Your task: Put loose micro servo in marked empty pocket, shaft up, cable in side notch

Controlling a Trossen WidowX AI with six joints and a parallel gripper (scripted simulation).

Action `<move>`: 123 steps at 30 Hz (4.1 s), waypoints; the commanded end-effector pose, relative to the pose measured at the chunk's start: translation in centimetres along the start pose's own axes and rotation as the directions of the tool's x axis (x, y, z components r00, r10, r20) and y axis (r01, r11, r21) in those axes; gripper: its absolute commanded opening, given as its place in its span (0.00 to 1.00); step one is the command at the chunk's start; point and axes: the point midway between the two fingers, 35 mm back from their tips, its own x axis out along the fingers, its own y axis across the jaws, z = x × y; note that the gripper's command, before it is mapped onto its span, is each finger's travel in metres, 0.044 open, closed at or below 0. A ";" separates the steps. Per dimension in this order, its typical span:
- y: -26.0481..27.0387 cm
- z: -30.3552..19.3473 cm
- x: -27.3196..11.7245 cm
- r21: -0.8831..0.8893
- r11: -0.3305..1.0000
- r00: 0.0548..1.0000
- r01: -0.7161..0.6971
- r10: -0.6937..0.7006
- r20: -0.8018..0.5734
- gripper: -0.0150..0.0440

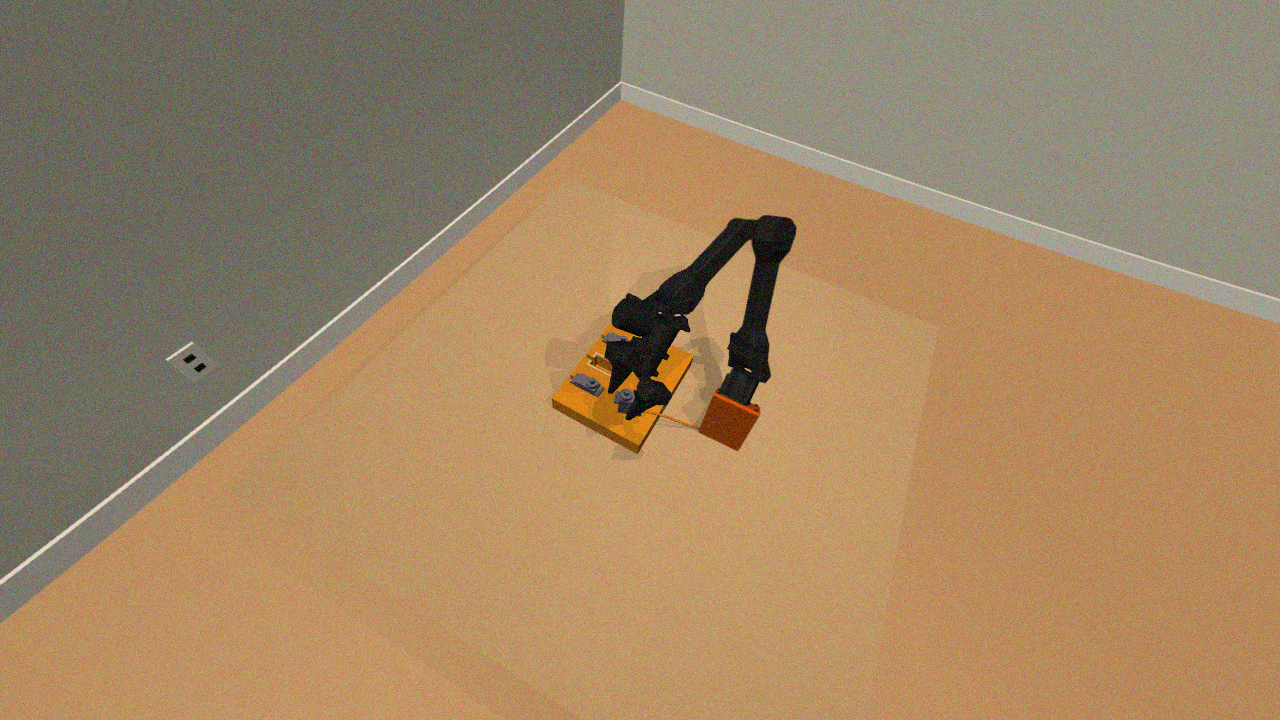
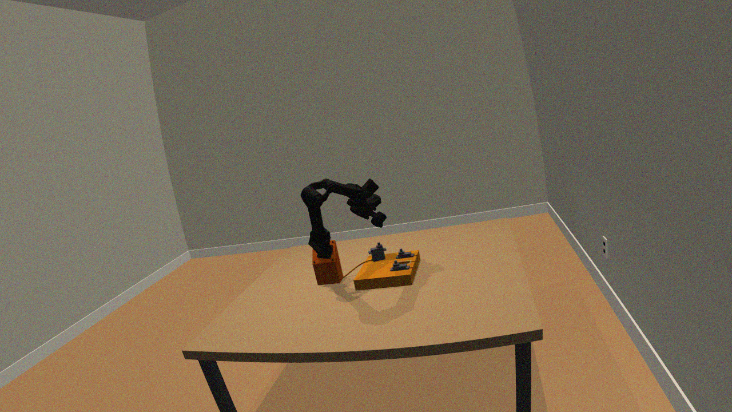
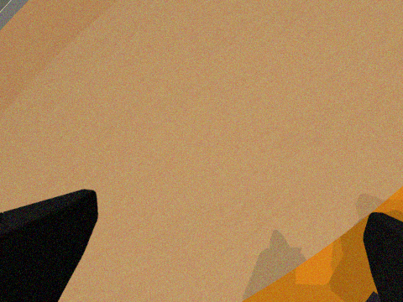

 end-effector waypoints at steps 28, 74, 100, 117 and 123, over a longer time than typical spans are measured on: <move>-5.5 -6.6 -0.6 0.284 0.769 0.753 0.572 -0.356 -0.553 1.00; -7.1 -9.2 2.8 0.284 0.768 0.752 0.574 -0.358 -0.554 0.39; -8.0 -5.7 1.0 0.285 0.768 0.753 0.574 -0.358 -0.553 0.25; -11.4 -6.8 -1.3 0.283 0.767 0.751 0.576 -0.359 -0.554 0.25; -12.9 -8.3 -3.2 0.282 0.767 0.750 0.577 -0.360 -0.555 0.25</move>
